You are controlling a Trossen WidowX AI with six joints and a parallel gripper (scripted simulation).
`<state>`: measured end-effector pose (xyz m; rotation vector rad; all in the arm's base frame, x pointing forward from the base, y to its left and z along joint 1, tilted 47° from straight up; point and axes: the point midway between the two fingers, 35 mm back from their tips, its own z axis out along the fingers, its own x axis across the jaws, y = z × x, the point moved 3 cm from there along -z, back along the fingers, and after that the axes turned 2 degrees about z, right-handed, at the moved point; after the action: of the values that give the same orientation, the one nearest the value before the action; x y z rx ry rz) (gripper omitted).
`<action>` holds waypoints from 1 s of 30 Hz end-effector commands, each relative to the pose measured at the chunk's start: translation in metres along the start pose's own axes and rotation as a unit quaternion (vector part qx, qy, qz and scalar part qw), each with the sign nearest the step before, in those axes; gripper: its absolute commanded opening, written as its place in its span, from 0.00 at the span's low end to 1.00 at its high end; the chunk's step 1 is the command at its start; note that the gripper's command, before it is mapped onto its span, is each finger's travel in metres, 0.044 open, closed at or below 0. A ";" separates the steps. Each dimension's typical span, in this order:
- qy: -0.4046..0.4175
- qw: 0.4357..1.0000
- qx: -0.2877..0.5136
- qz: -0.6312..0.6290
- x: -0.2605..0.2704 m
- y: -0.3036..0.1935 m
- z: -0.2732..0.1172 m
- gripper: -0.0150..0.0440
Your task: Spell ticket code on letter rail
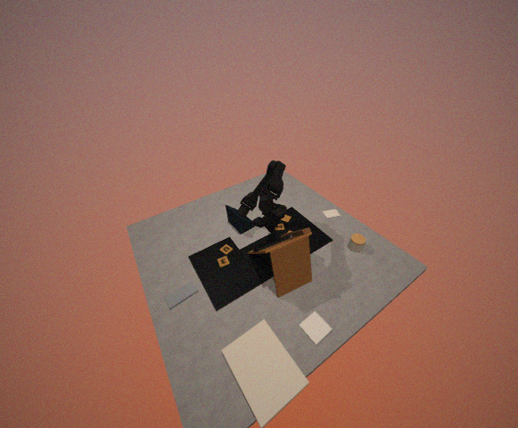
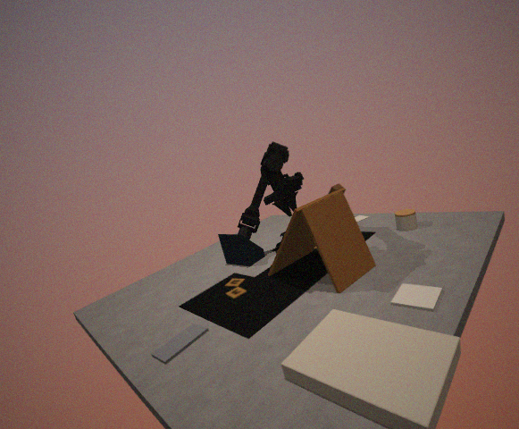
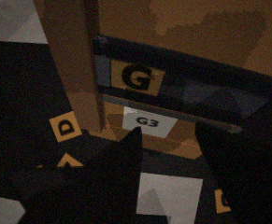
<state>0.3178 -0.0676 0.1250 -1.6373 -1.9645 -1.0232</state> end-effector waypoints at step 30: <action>-0.226 0.729 -0.196 -0.615 0.026 -0.087 -0.095 1.00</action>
<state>0.2249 -0.1232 0.1762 -0.6675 -3.2794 -1.6442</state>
